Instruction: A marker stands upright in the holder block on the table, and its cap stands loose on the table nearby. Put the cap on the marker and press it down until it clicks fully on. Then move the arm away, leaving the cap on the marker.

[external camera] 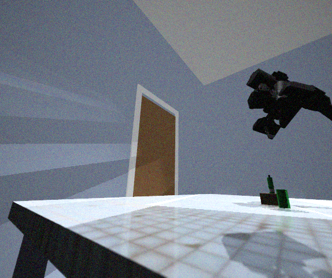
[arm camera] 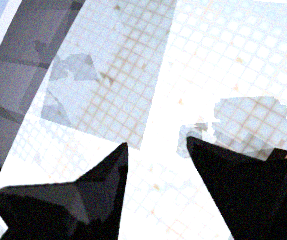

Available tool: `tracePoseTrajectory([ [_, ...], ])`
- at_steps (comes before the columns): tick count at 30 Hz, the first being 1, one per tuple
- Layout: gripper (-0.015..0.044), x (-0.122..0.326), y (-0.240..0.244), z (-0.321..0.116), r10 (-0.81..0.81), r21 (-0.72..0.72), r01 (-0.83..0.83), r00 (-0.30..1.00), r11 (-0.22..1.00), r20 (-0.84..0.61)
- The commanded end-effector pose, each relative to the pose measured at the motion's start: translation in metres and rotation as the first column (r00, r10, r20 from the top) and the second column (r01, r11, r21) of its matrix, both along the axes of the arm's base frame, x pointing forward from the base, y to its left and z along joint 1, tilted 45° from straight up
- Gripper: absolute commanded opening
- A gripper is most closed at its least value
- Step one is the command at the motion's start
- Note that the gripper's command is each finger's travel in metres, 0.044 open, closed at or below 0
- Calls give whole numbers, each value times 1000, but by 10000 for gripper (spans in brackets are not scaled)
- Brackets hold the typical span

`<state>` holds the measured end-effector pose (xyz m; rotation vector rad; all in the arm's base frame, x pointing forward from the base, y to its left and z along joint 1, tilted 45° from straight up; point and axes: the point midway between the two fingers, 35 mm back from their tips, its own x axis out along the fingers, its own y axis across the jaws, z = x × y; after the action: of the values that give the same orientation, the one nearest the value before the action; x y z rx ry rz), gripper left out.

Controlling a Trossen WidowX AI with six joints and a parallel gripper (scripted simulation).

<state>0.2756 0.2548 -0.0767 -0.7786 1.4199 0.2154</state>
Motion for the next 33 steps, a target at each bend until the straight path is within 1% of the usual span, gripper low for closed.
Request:
tracePoseTrajectory([
  [1, 244, 17, -61, 6, -110, -192, 106, 994, 976, -11],
  [5, 244, 28, -124, 21, -206, -391, 180, 978, 902, -25],
  [7, 244, 29, -134, 24, -220, -423, 188, 975, 886, -28],
  [13, 244, 19, -133, 23, -220, -423, 188, 975, 886, -29],
  [17, 244, 19, -155, 0, -220, -424, 188, 975, 886, -28],
  [33, 244, 21, -173, -18, -220, -425, 188, 975, 885, -27],
])
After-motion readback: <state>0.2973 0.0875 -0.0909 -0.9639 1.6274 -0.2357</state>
